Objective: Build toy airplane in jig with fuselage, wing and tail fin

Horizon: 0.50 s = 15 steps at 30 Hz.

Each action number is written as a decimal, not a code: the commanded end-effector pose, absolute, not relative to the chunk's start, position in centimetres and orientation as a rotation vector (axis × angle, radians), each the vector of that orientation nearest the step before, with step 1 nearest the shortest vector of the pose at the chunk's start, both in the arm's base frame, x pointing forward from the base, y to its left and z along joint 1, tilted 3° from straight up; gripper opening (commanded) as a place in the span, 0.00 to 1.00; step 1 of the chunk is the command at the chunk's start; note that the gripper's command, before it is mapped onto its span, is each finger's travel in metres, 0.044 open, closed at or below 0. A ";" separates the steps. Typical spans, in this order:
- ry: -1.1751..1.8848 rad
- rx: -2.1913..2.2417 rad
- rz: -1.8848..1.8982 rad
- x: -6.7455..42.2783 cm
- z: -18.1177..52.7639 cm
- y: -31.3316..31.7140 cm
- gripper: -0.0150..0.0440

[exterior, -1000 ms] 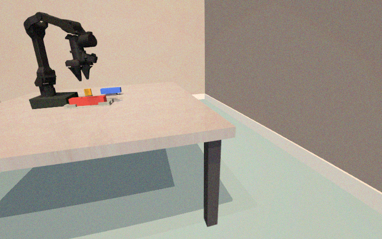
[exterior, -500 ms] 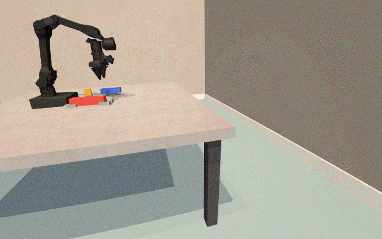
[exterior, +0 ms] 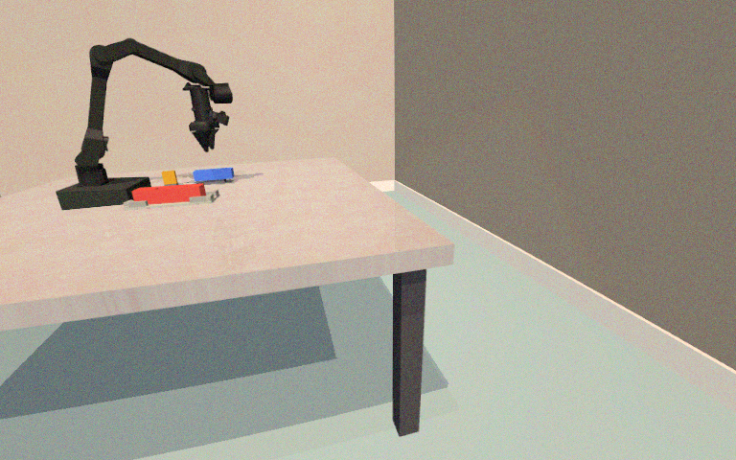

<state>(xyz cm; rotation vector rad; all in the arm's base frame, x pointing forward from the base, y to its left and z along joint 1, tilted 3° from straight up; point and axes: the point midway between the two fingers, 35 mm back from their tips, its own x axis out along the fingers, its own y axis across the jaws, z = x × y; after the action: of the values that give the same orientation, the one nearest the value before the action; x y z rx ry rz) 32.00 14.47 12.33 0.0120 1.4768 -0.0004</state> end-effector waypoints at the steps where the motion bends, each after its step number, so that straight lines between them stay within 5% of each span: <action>1: 1.484 0.015 -0.019 32.3 9.9 14.5 1.00; 15: 1.484 0.015 -0.019 32.5 7.2 14.5 1.00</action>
<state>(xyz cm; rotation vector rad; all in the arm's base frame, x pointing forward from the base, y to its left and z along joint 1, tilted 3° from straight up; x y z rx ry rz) 32.53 14.61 8.00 0.0198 1.4733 -0.0066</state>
